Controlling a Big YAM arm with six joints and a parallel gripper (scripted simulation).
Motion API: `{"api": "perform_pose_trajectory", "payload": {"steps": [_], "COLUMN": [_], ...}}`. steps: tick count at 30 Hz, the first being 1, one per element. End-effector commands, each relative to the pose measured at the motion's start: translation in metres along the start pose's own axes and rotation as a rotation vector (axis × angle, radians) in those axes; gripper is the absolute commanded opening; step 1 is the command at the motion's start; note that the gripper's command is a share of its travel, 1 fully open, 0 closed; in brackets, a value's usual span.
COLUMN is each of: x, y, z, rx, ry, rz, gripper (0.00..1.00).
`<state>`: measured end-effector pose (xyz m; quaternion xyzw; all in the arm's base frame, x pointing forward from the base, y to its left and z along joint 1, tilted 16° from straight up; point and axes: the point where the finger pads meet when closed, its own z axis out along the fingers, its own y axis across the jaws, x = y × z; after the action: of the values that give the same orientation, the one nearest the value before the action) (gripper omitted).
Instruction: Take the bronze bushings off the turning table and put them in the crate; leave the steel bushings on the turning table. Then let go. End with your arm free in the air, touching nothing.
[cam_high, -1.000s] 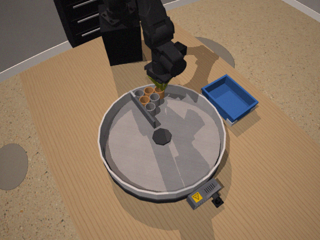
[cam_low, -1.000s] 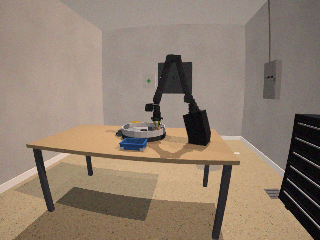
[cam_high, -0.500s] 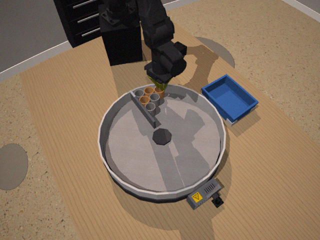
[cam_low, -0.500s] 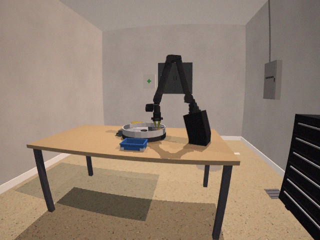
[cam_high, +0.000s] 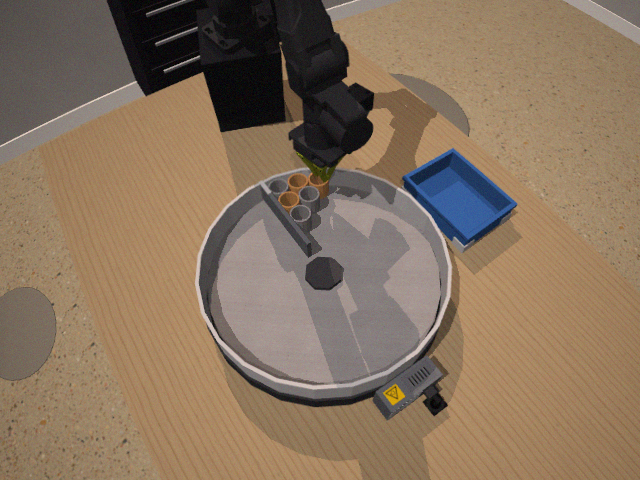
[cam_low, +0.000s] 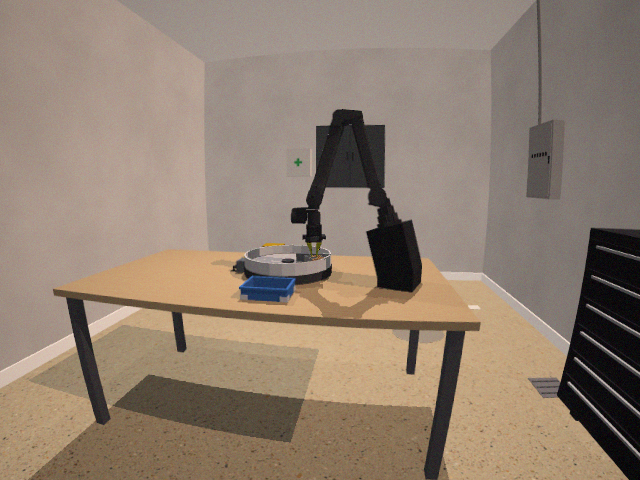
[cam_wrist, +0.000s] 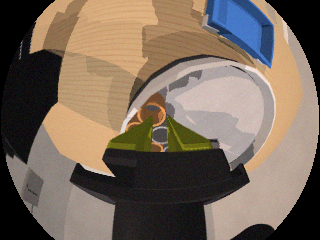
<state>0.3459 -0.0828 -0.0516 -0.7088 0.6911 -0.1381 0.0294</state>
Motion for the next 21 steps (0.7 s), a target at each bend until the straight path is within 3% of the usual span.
{"api": "perform_pose_trajectory", "payload": {"steps": [1,21], "x": [0.0087,0.0089], "y": [-0.018,-0.0172], "z": [-0.0077,-0.0081], "rx": [0.036,0.03], "ry": [0.007,0.005], "rz": [0.001,0.001], "gripper": [0.19,0.19]}}
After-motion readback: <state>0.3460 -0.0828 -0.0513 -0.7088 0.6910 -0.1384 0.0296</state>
